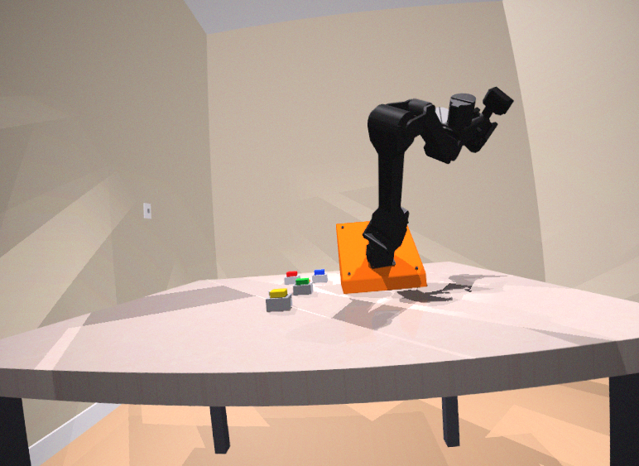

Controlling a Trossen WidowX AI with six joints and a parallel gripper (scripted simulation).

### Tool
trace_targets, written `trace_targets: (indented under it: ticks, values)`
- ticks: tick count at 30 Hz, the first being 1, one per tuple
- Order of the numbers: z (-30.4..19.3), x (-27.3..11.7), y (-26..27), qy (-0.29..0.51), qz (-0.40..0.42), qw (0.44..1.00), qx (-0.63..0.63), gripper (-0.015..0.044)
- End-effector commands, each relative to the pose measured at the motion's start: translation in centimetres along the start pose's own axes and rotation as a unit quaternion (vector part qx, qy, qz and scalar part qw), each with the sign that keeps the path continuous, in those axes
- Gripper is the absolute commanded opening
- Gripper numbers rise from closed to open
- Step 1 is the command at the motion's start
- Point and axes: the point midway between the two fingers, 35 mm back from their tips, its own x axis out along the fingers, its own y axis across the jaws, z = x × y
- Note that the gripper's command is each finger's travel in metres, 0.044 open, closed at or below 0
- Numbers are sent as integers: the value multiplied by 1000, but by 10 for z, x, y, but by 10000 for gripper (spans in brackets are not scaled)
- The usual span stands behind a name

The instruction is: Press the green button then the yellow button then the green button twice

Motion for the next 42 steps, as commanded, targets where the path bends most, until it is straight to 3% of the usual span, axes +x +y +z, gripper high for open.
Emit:
trace_targets:
  ticks: [1,6,11,23,32,42]
  values:
    - [3,0,3,-4,7,1000,1,400]
    - [74,-19,80,-90,159,983,8,400]
    - [134,-64,144,-162,295,942,2,400]
    - [216,-249,248,-276,591,755,-67,400]
    - [198,-419,265,-288,765,545,-187,400]
    - [102,-569,207,-189,855,289,-387,400]
